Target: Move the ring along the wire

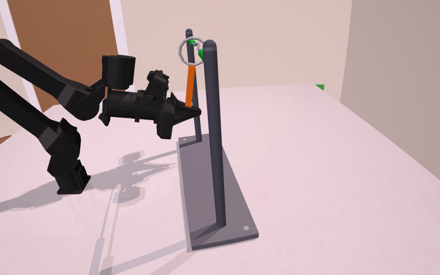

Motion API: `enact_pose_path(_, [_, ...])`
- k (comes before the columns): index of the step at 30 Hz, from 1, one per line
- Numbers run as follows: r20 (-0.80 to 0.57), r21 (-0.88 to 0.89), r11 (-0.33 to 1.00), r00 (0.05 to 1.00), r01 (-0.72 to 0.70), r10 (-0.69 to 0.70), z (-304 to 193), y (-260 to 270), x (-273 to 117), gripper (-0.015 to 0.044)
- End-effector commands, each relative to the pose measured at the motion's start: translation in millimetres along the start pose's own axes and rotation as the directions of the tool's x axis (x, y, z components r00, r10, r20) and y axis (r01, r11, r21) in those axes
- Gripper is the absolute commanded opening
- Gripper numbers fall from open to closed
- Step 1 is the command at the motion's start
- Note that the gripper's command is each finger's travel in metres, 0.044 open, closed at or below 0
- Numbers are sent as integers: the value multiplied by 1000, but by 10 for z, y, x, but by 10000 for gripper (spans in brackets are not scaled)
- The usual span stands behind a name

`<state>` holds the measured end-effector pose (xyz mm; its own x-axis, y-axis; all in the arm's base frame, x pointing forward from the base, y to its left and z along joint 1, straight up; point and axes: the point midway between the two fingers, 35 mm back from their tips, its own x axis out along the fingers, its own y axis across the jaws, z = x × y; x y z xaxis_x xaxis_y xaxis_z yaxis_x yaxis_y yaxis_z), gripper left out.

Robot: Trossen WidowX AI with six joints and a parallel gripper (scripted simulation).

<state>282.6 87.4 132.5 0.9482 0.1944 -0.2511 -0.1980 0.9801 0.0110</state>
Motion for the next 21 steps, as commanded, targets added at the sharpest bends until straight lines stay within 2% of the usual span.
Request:
enact_pose_path(1, [0,0,1000,1000,0,0,0,0,0,-97])
enact_pose_path(11, [0,0,1000,1000,0,0,2,1,-8,160])
enact_pose_path(21, [-1,2,1000,1000,2,-2,24,9,-147,160])
